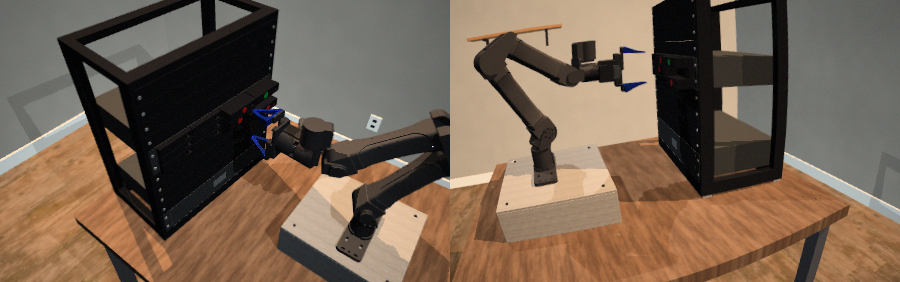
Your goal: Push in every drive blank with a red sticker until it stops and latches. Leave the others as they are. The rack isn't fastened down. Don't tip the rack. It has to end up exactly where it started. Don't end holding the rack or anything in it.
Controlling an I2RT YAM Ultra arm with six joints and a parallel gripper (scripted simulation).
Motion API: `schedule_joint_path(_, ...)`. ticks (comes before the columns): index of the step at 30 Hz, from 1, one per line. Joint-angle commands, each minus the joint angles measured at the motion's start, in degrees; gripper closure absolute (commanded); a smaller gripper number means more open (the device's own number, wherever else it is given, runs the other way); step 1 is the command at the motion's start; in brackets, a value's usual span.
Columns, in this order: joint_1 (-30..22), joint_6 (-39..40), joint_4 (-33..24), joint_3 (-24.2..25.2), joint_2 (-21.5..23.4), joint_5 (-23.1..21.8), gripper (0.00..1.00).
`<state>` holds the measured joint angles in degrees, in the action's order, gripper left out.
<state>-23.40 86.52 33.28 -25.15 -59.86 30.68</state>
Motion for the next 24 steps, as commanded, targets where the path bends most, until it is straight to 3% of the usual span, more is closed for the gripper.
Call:
schedule_joint_path(1,1.0,-0.3,-0.6,-1.6,1.5,-0.7,0.0)
schedule_joint_path(9,4.8,-0.3,-1.5,1.7,3.4,-4.4,0.0)
schedule_joint_path(20,20.6,-0.5,-4.5,3.6,9.0,-19.6,0.0)
schedule_joint_path(22,20.6,-0.5,-4.5,3.6,9.0,-19.6,0.0)
schedule_joint_path(24,24.1,-0.5,-4.9,3.7,9.5,-23.3,0.0)
